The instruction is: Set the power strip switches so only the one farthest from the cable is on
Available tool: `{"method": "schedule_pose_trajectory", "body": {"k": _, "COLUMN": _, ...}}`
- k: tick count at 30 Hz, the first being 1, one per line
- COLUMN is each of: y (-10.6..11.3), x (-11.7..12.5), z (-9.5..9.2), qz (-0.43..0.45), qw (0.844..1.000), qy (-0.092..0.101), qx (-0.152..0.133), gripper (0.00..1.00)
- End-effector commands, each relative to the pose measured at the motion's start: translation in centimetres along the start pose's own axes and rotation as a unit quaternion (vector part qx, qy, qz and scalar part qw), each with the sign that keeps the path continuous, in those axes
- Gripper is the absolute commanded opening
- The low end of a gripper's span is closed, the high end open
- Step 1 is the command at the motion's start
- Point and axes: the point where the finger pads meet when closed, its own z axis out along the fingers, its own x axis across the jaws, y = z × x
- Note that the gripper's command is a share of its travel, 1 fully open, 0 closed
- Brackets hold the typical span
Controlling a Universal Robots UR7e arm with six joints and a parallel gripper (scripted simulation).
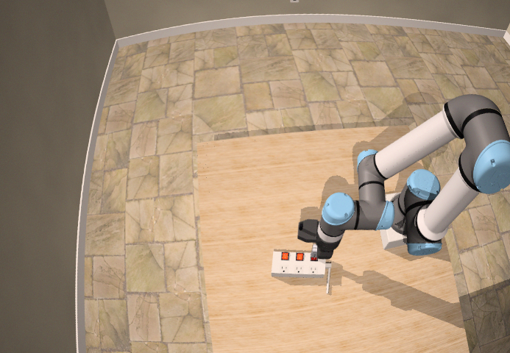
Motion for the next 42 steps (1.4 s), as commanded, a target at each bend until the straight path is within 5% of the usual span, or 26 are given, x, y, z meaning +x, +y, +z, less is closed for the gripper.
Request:
{"method": "schedule_pose_trajectory", "body": {"k": 1, "y": 0.1, "x": 0.0, "z": 0.1, "qz": 0.0, "qw": 1.0, "qy": 0.0, "qx": -0.002, "gripper": 0.0}}
{"method": "schedule_pose_trajectory", "body": {"k": 16, "y": 0.1, "x": 0.0, "z": 0.0, "qz": 0.0, "qw": 1.0, "qy": 0.0, "qx": -0.002, "gripper": 0.0}}
{"method": "schedule_pose_trajectory", "body": {"k": 33, "y": 0.1, "x": 0.0, "z": -3.6, "qz": 0.0, "qw": 1.0, "qy": 0.0, "qx": -0.002, "gripper": 0.0}}
{"method": "schedule_pose_trajectory", "body": {"k": 42, "y": 0.1, "x": 0.0, "z": -3.8, "qz": 0.0, "qw": 1.0, "qy": 0.0, "qx": -0.002, "gripper": 0.0}}
